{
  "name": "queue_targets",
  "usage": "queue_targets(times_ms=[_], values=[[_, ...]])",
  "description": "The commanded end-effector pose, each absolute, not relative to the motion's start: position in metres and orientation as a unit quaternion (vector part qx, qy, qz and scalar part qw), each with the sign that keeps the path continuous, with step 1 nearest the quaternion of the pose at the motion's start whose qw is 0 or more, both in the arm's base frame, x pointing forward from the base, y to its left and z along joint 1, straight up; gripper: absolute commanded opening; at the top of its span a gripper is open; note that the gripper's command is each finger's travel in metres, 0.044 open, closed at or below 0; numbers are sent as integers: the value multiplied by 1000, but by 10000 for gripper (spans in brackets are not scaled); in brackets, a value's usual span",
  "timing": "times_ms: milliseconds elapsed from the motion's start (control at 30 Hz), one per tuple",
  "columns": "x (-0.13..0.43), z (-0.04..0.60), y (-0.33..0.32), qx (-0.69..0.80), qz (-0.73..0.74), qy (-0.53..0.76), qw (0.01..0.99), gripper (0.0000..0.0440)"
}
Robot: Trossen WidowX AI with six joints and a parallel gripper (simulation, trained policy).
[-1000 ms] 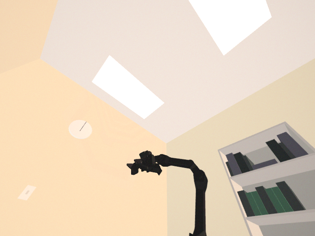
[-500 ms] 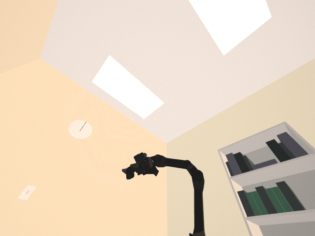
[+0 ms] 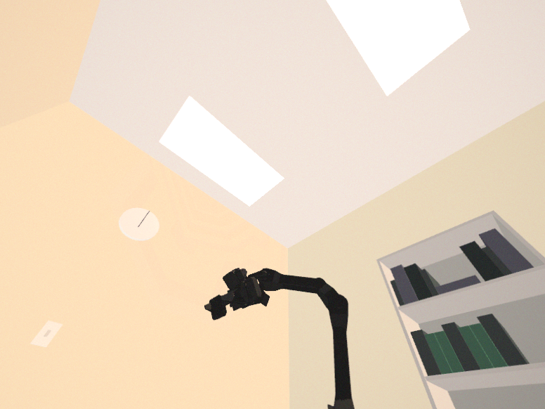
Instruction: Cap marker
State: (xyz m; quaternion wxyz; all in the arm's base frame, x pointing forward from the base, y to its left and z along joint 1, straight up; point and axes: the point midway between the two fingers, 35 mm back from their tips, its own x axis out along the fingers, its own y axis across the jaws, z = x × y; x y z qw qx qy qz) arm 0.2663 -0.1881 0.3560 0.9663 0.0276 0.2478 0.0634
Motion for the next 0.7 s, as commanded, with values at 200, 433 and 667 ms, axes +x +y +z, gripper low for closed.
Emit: queue_targets(times_ms=[200, 433, 667], values=[[274, 328, -180, 36, 81, 300, 950, 303], [278, 311, -173, 37, 93, 336, 936, 303], [280, 295, -166, 36, 105, 372, 922, 303]])
